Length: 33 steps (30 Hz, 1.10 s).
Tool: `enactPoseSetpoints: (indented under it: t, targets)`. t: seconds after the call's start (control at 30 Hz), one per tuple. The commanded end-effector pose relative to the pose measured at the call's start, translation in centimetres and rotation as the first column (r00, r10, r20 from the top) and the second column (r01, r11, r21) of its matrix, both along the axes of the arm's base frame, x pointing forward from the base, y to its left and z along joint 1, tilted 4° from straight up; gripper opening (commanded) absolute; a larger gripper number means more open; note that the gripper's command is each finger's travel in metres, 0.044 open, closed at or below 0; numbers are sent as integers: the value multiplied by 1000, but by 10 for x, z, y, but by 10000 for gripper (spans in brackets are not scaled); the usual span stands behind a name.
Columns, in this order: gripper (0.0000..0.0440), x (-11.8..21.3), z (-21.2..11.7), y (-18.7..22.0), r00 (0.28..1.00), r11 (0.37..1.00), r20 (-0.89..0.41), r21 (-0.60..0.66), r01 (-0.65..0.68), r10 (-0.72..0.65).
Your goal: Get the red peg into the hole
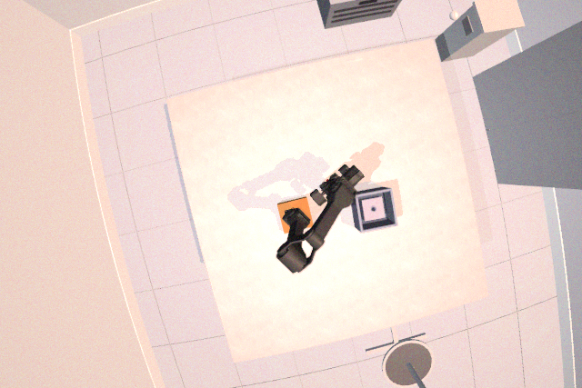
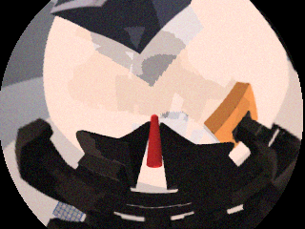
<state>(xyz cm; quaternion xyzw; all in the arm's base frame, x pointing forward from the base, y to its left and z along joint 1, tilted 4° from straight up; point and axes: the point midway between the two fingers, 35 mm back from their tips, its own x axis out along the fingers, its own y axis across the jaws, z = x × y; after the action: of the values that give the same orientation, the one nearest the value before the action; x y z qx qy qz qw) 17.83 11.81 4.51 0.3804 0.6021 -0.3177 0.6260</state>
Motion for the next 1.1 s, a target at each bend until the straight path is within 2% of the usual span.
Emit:
enactPoseSetpoints:
  t: [0.0, 0.3, 0.6, 1.07]
  targets:
    - [5, 8, 16, -3, 998, 999, 51, -9, -33, 33]
    - [2, 28, 54, -14, 985, 995, 146, -48, -88, 94]
    - [0, 54, 89, -31, 969, 992, 222, -88, -91, 108]
    - [0, 95, 105, -75, 961, 992, 272, -124, -8, 42]
